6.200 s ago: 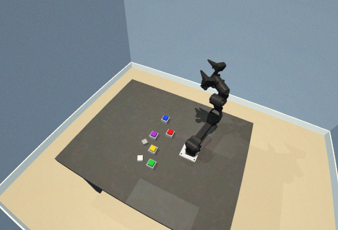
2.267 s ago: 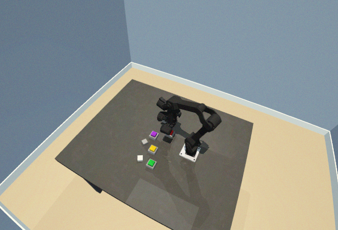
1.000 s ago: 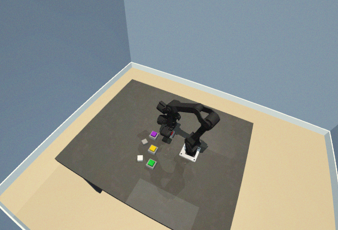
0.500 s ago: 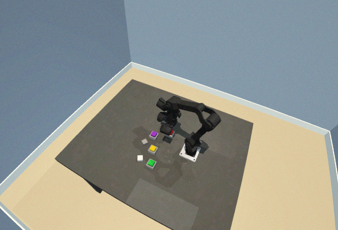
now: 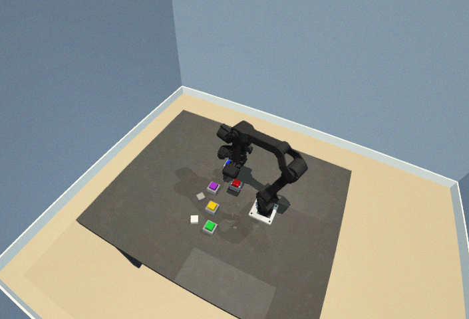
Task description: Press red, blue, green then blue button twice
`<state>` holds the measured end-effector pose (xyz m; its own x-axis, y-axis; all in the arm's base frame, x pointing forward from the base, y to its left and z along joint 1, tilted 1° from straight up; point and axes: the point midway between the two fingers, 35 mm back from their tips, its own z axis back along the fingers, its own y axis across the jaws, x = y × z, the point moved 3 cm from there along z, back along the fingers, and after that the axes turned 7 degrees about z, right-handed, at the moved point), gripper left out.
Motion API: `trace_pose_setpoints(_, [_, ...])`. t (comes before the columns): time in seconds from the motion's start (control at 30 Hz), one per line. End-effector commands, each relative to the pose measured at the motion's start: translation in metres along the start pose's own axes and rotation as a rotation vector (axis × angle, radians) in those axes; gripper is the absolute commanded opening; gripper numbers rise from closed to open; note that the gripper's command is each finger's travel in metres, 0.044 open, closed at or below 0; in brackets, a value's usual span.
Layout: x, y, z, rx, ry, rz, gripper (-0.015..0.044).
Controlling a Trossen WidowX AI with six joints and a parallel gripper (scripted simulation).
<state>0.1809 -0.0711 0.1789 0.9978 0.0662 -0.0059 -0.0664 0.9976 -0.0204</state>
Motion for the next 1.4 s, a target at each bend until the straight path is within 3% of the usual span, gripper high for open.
trace_pose_setpoints(0.0, [0.021, -0.023, 0.008, -0.001, -0.009, 0.000, 0.0020])
trace_pose_setpoints(0.27, [0.069, -0.103, 0.005, -0.008, -0.013, -0.001, 0.0020])
trace_pose_setpoints(0.53, [0.070, -0.103, 0.003, -0.008, -0.013, -0.001, 0.0020])
trace_pose_setpoints(0.73, [0.070, -0.104, -0.055, -0.008, -0.012, -0.001, 0.0020])
trace_pose_setpoints(1.37, [0.071, -0.104, -0.077, -0.008, -0.012, -0.001, 0.0020])
